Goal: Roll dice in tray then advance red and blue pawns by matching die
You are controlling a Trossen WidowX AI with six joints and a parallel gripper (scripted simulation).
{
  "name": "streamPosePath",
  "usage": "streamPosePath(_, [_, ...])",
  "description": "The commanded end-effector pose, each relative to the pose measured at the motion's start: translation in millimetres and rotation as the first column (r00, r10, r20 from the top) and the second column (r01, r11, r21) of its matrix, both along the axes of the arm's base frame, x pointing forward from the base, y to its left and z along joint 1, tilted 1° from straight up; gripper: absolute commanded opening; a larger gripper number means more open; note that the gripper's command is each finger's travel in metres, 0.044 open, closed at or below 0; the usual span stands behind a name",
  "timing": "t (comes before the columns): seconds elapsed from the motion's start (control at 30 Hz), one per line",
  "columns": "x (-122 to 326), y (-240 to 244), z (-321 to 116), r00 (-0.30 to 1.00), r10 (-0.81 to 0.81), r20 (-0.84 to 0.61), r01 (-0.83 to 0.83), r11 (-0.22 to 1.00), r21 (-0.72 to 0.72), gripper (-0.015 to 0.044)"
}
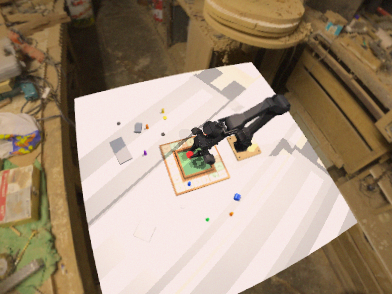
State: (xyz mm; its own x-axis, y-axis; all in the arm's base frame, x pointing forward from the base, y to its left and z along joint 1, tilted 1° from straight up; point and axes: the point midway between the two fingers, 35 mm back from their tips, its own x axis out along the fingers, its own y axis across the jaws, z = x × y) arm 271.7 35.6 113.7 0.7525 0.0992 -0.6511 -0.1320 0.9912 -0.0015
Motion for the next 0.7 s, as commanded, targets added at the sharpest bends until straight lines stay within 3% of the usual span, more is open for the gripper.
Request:
streamPosePath(0.0, [-11,0,18,1.000,0.003,0.025,-0.003,1.000,0.000,0.0000])
streamPosePath(0.13, [-27,-2,35,1.000,0.003,0.023,-0.003,1.000,0.000,0.0000])
streamPosePath(0.67, [-27,-1,32,1.000,0.009,0.019,-0.009,1.000,0.000,0.0000])
